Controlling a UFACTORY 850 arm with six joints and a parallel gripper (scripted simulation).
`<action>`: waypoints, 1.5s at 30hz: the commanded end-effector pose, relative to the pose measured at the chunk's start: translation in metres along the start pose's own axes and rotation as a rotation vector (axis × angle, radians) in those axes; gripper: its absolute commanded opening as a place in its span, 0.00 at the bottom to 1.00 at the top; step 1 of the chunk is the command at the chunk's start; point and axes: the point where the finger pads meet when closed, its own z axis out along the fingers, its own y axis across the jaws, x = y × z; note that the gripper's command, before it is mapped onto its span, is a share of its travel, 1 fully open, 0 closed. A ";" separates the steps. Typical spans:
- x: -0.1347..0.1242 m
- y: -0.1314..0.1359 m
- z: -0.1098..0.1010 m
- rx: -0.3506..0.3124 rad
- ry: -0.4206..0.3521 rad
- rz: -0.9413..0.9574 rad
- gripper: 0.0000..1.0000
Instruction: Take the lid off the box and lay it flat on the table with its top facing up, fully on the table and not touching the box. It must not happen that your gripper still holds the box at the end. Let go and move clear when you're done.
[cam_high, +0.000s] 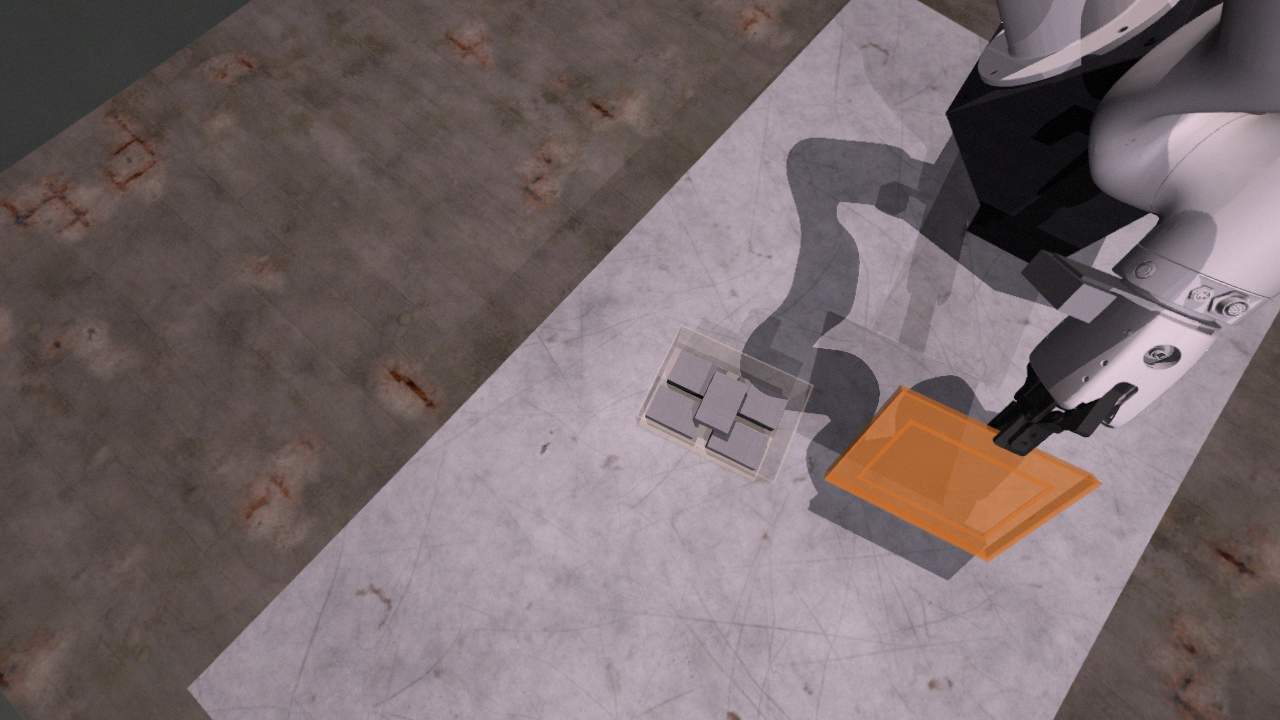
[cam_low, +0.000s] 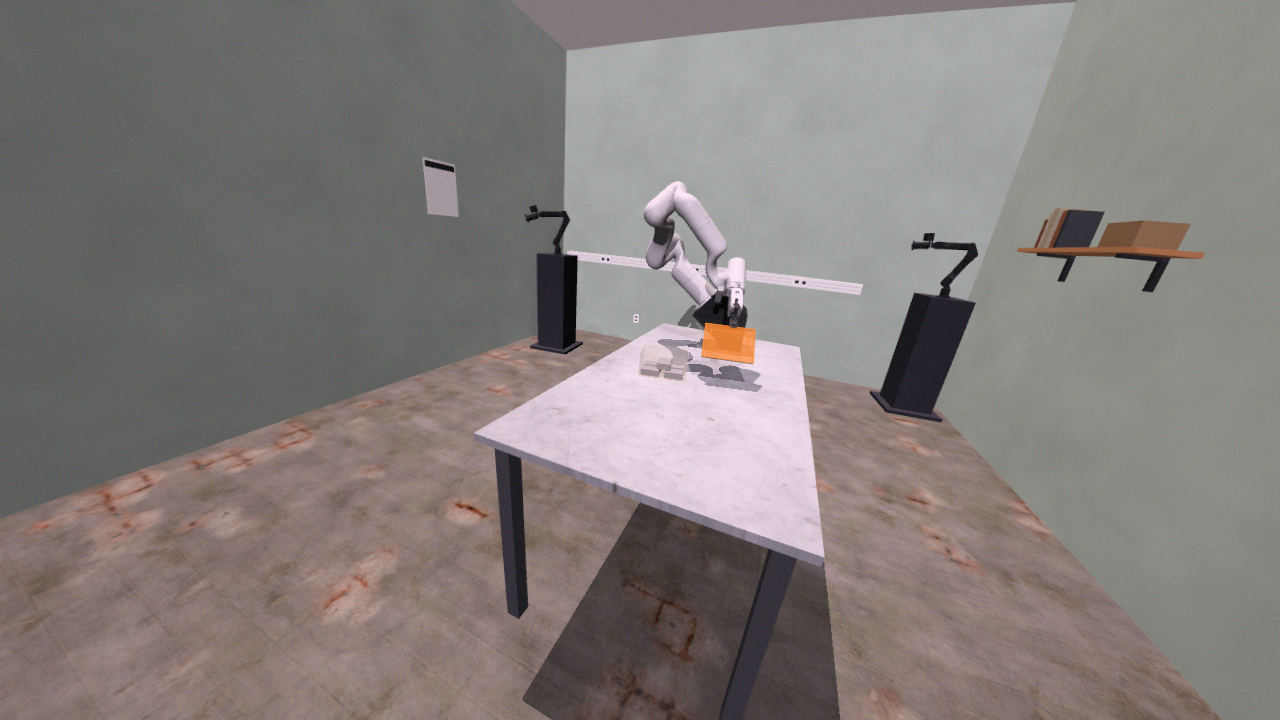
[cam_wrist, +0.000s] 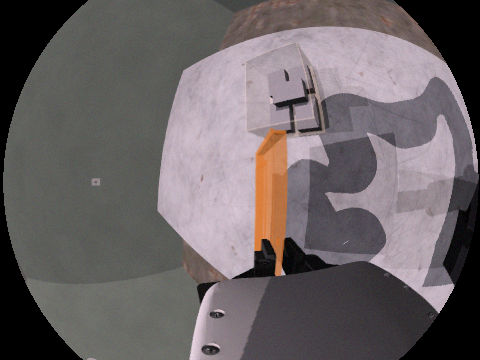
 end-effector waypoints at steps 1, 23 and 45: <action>0.000 -0.001 0.000 0.002 0.000 0.001 0.00; 0.000 0.005 0.007 0.002 0.000 0.001 0.00; 0.000 0.015 0.018 0.002 0.000 0.001 0.00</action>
